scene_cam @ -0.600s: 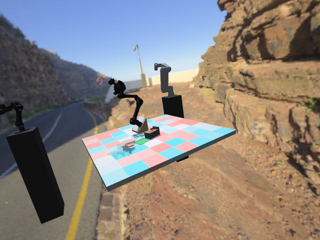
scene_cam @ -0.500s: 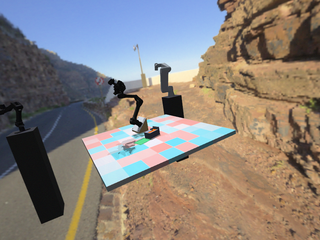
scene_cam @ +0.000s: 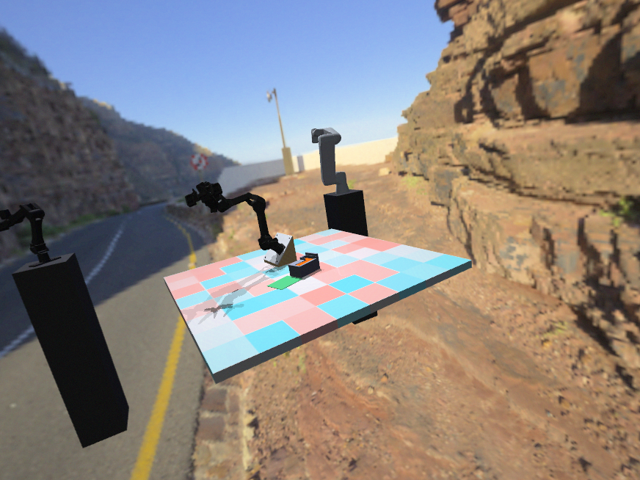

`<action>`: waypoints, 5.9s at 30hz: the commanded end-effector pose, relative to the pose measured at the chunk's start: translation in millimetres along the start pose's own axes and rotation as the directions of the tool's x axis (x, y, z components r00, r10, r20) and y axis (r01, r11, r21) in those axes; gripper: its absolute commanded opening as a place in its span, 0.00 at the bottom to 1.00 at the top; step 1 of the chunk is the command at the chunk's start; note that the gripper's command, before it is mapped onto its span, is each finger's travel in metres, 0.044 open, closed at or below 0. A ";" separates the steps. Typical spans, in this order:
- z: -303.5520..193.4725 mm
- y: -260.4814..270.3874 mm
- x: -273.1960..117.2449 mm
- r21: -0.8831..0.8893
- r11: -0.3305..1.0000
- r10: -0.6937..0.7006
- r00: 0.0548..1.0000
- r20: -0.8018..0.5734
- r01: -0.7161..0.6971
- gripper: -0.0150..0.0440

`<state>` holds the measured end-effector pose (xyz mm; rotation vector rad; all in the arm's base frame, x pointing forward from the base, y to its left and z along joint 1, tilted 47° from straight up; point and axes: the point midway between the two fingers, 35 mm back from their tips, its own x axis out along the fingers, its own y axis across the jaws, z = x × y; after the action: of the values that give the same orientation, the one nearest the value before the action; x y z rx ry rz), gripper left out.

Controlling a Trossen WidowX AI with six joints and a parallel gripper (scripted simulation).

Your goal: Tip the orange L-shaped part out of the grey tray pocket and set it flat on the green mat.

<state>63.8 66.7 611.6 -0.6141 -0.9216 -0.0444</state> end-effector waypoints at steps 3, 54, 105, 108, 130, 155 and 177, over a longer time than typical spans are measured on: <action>-102.6 -36.7 15.2 0.372 0.917 -0.068 0.974 -0.215 0.146 0.56; -332.3 409.8 -320.0 0.257 0.736 -0.202 -0.565 -0.800 -0.626 0.56; -420.9 386.7 -381.7 0.253 0.736 -0.204 -0.562 -0.801 -0.628 0.56; -420.9 386.7 -381.7 0.253 0.736 -0.204 -0.562 -0.801 -0.628 0.56; -381.1 406.6 -357.6 0.257 0.736 -0.200 -0.565 -0.801 -0.626 0.56; -335.5 408.8 -321.9 0.255 0.731 -0.207 -0.562 -0.801 -0.633 0.56; -344.1 393.2 -300.3 -0.072 0.966 -0.204 -0.564 -0.801 -0.247 0.73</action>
<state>235.9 155.6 29.3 -0.7433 1.3518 -0.5019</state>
